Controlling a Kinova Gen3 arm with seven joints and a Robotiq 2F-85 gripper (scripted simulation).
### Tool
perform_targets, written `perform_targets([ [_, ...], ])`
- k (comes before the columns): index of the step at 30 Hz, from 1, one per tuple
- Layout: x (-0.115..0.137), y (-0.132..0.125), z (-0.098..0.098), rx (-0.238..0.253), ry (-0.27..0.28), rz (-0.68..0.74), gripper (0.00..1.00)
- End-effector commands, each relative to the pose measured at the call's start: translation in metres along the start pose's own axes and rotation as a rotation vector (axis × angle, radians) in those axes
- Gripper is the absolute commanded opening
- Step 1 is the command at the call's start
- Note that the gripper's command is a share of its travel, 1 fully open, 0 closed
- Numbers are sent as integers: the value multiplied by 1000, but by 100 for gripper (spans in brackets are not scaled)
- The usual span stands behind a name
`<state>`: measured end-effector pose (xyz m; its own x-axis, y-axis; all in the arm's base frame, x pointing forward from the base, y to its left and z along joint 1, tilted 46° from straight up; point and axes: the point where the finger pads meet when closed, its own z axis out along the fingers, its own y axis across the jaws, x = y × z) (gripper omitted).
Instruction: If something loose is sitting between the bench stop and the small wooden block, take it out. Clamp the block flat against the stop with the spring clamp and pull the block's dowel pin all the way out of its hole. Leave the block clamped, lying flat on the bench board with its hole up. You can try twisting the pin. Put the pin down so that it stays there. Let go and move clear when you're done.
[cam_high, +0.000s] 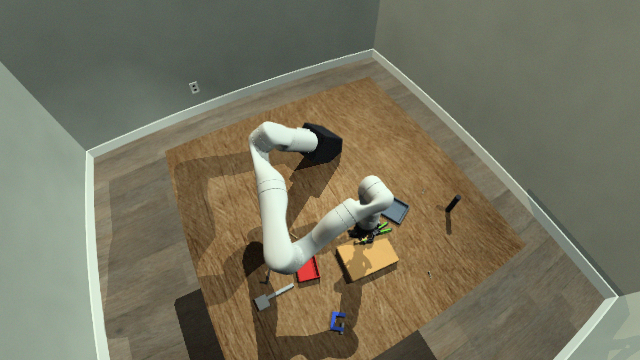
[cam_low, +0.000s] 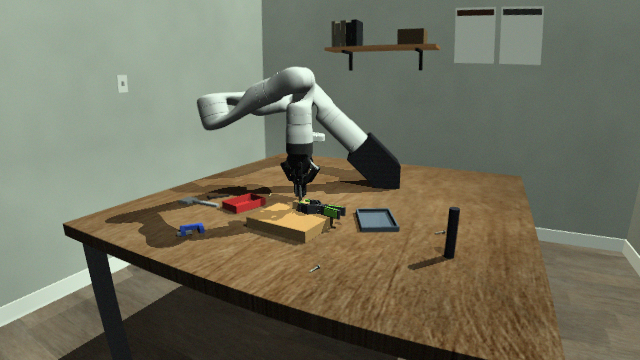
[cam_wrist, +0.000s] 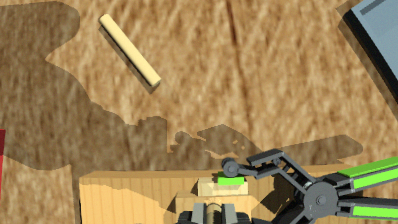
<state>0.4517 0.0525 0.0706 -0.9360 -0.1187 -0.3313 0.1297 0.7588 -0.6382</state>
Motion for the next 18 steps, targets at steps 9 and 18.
perform_targets([
  [9,0,0,-1,-1,-1,-82,10],
  [18,0,0,-1,-1,-1,-142,10],
])
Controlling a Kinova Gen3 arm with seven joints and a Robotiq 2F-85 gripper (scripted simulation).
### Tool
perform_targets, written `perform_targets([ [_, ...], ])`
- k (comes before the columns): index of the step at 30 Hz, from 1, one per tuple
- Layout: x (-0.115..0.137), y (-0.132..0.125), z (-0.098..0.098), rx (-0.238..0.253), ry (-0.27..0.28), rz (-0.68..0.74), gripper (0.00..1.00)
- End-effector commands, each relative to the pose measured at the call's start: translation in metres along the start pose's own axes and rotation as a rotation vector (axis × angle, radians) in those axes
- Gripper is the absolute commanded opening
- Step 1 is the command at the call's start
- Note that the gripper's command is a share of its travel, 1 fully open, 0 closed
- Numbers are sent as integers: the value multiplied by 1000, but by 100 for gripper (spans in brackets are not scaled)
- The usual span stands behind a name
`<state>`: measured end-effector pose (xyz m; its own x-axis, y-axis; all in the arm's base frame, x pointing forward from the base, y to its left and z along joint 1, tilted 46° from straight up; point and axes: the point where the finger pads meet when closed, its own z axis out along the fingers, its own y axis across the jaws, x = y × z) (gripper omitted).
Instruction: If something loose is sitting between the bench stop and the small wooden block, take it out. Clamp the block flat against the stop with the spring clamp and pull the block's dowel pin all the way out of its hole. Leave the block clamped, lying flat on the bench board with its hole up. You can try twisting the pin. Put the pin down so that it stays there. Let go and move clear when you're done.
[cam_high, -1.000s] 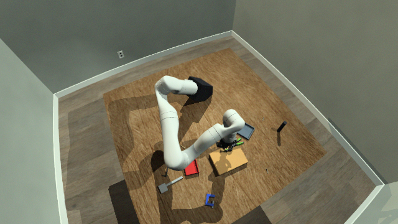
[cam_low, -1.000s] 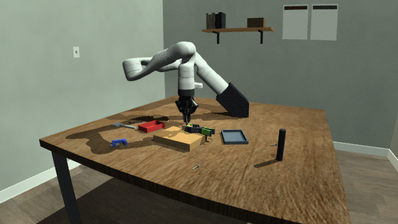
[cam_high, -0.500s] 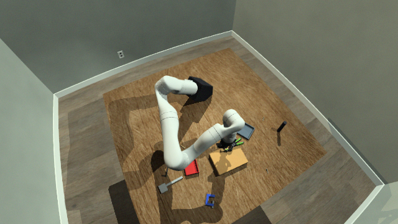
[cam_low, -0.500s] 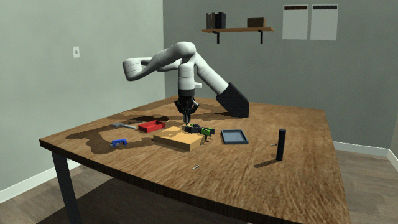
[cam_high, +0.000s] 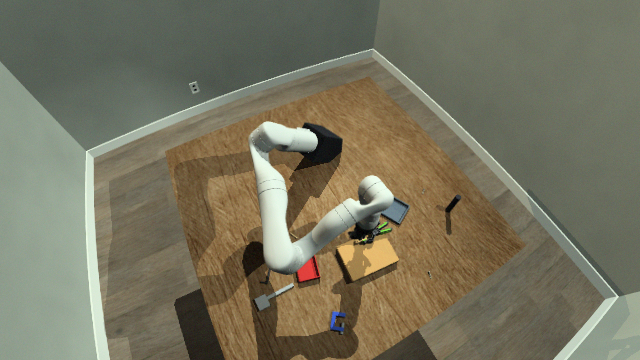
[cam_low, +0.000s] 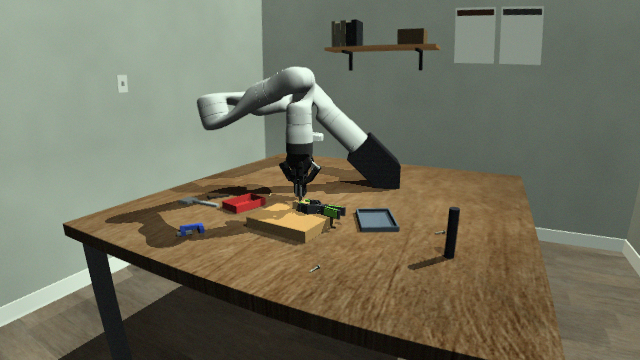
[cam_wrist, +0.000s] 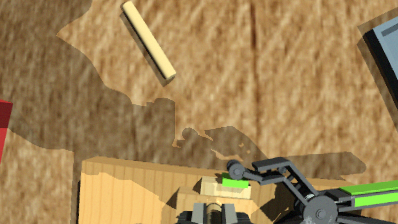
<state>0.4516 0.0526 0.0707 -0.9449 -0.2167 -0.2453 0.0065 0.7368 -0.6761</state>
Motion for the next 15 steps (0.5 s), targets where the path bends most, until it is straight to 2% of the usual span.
perform_targets([
  [1,0,0,-1,-1,-1,-19,10],
  [15,0,0,-1,-1,-2,-128,10],
])
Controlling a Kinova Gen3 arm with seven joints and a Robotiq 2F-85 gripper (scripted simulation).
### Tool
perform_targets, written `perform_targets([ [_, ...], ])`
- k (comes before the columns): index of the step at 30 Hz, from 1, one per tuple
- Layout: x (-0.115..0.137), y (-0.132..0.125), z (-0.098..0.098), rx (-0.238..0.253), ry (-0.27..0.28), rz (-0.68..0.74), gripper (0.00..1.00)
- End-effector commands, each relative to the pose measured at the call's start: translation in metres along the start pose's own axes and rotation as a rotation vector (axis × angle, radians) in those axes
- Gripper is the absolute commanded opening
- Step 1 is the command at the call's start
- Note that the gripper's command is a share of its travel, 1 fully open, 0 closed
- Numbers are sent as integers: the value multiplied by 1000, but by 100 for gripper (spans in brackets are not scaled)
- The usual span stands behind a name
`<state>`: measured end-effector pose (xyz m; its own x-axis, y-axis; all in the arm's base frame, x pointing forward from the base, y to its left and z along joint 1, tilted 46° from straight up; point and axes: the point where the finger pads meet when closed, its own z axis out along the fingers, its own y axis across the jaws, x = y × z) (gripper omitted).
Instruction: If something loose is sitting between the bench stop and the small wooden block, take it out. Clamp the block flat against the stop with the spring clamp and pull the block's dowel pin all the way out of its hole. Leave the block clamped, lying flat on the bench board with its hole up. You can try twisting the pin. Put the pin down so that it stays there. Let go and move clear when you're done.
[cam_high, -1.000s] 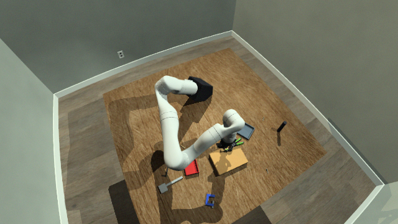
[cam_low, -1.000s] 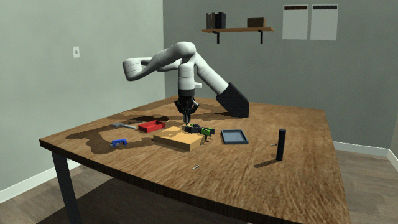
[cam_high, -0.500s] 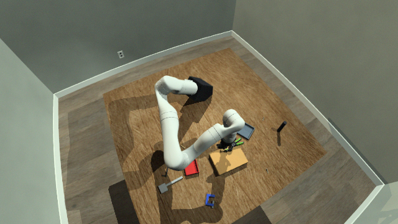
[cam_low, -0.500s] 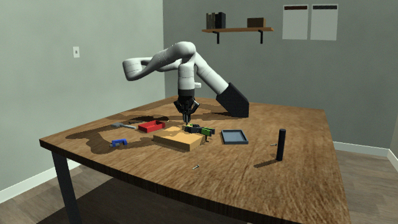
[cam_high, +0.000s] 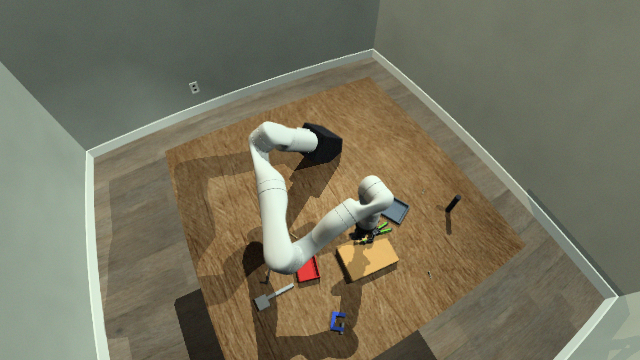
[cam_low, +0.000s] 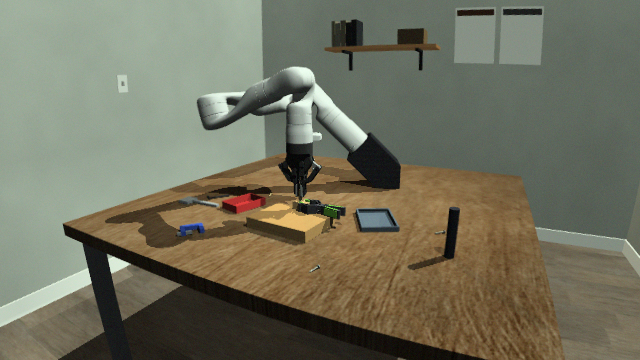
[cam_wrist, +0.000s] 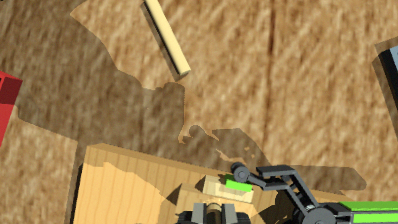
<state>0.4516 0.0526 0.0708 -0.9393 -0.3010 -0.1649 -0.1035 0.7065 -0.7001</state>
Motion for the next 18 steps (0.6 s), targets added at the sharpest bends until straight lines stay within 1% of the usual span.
perform_targets([
  [1,0,0,-1,-1,-2,-12,10],
  [16,0,0,-1,-1,-2,-136,10],
  [18,0,0,-1,-1,-2,-136,10],
])
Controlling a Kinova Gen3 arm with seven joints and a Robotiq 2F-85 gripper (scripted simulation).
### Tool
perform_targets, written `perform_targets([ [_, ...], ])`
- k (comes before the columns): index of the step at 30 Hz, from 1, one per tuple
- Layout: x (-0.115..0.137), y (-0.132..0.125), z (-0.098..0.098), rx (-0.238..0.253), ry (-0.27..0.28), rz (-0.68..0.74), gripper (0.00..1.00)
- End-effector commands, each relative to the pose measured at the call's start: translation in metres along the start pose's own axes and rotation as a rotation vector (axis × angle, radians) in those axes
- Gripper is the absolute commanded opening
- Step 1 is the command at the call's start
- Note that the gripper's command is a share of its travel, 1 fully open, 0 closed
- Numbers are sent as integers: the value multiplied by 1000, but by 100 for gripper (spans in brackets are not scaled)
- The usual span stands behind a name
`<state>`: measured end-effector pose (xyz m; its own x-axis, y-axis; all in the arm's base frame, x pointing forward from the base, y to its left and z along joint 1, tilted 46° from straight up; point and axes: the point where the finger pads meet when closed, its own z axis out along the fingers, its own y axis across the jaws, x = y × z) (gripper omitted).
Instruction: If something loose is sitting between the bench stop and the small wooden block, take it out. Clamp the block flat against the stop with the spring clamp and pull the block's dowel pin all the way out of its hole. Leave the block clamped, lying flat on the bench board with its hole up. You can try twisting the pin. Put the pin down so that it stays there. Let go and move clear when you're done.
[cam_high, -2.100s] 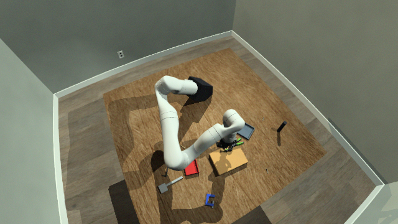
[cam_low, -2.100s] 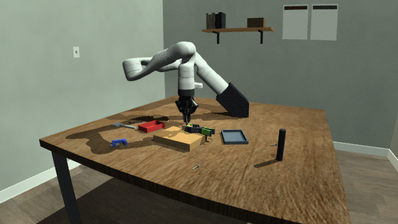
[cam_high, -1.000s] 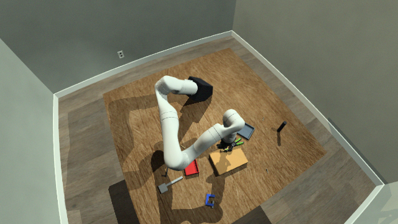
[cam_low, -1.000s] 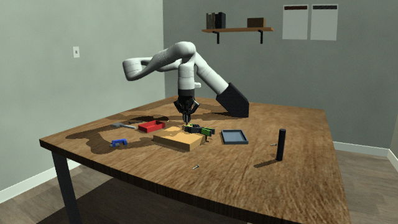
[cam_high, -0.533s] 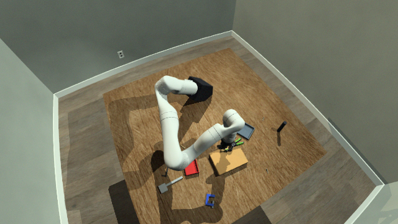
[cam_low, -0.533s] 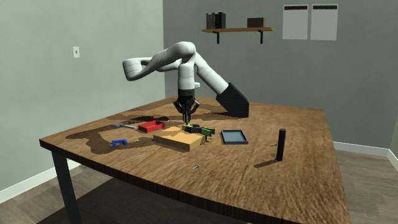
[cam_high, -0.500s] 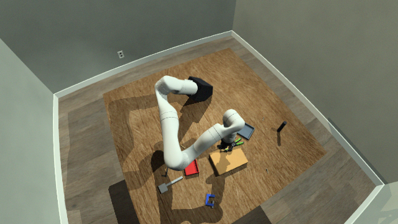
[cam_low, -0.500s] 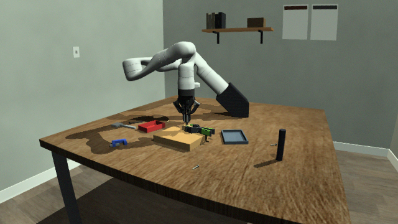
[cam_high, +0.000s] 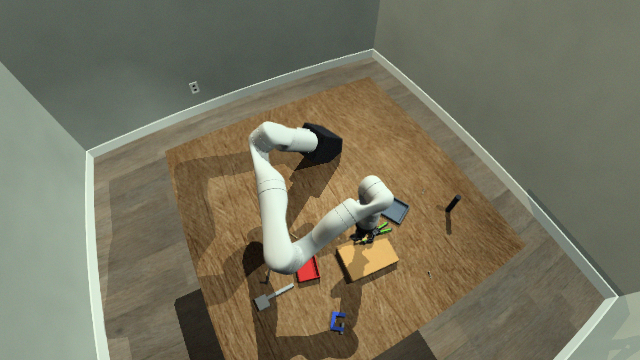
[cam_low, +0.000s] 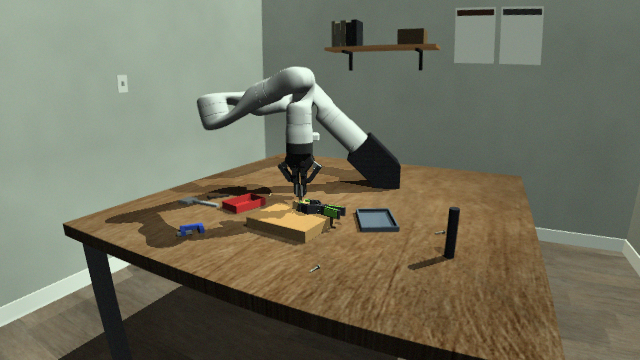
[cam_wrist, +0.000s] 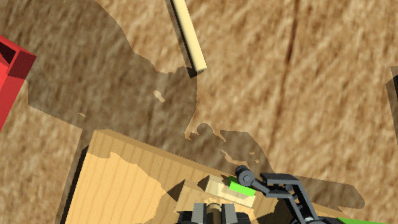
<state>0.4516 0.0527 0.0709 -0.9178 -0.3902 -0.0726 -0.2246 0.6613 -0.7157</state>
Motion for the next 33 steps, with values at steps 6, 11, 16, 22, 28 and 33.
perform_targets([
  [6,0,0,-1,-1,-2,-55,10],
  [11,0,0,-1,-1,-2,-96,10],
  [16,0,0,-1,-1,-2,-129,10],
  [22,0,0,-1,-1,-2,-170,10],
  [28,0,0,-1,-1,-2,-218,10],
  [33,0,0,-1,-1,-2,-251,10],
])
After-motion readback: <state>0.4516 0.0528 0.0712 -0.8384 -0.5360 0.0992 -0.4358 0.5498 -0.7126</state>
